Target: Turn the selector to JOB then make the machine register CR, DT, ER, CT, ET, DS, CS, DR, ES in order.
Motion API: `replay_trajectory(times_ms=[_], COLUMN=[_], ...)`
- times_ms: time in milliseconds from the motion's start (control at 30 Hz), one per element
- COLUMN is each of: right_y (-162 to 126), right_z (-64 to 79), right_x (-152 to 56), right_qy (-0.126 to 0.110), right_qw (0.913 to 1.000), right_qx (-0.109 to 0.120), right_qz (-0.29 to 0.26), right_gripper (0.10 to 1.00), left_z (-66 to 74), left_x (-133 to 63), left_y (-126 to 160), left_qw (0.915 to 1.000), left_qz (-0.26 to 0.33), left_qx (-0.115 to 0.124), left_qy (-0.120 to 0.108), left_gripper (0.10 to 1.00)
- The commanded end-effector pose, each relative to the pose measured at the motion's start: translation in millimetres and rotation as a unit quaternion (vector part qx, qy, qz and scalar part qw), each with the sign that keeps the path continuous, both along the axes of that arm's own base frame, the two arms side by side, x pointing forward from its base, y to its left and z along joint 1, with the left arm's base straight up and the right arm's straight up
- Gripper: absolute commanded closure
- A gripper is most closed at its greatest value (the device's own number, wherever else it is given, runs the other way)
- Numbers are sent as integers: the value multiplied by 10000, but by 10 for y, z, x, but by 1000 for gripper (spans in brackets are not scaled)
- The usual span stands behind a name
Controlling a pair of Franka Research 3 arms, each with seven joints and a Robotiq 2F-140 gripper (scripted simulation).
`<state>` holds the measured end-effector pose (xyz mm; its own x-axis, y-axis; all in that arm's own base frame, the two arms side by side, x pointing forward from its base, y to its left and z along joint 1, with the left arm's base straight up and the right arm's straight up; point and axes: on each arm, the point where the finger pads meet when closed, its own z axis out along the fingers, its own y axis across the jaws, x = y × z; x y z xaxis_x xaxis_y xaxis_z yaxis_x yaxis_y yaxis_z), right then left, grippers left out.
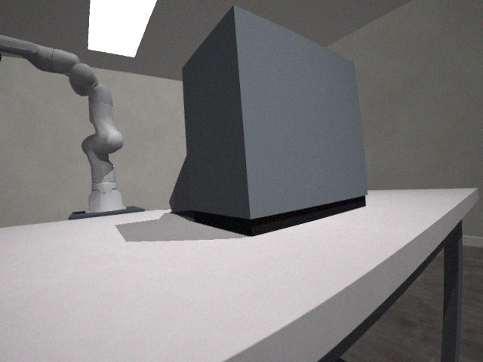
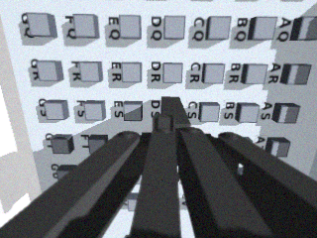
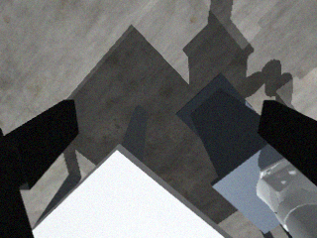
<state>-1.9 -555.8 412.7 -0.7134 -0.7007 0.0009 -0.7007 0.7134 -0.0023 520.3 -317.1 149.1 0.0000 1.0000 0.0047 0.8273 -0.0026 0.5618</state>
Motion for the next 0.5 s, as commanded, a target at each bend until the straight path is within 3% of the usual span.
replay_trajectory(times_ms=[0,467], right_y=[13,13], right_z=[3,3], right_x=[-9,-9], right_qy=[5,5], right_qw=[10000,10000], right_qx=[11,11], right_qz=[20,20], right_gripper=[98,98], left_z=[0,83], left_x=[15,-41], left_y=[-5,-5], left_qw=[10000,10000], left_qz=[4,4], left_qx=[-24,-24], left_qy=[-8,-8], left_gripper=[999,999])
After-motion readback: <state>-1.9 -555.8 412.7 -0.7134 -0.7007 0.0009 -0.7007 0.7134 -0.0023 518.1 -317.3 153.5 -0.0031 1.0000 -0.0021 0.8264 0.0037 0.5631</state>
